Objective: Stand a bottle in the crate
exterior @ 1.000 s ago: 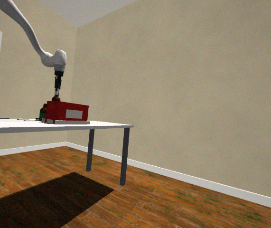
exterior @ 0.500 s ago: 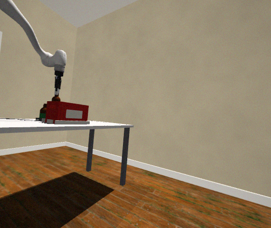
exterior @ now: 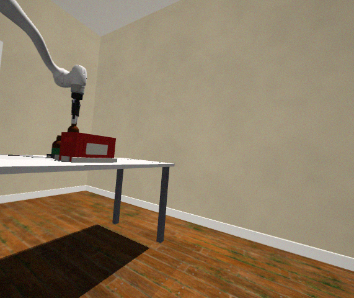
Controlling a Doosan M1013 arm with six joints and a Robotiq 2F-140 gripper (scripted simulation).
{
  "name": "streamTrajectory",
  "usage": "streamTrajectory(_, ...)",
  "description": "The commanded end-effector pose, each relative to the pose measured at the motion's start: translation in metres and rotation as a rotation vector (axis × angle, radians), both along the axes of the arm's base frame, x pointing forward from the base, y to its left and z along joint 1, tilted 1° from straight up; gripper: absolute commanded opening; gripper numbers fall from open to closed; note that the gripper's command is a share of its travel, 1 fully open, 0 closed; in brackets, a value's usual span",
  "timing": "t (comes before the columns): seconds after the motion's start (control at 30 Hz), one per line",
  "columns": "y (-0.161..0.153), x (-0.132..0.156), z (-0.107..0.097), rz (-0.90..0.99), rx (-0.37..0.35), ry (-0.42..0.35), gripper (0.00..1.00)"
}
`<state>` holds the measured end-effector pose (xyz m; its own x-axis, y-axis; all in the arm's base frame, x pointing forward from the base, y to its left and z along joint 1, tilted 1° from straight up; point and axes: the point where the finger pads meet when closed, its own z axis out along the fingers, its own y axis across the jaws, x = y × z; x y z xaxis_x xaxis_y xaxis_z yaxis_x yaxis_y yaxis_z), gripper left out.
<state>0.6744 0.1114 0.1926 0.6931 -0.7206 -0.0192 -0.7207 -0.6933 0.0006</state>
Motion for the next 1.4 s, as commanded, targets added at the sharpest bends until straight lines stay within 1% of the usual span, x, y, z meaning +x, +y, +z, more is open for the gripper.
streamTrajectory(0.0,-0.001,0.002,0.005,-0.001,-0.001,-0.004,0.00)
streamTrajectory(0.57,-0.001,0.002,0.017,-0.001,-0.001,-0.004,0.00)
streamTrajectory(1.07,-0.002,0.002,0.035,-0.001,-0.001,-0.004,0.00)
streamTrajectory(1.37,-0.003,0.002,0.040,-0.001,-0.001,-0.004,0.00)
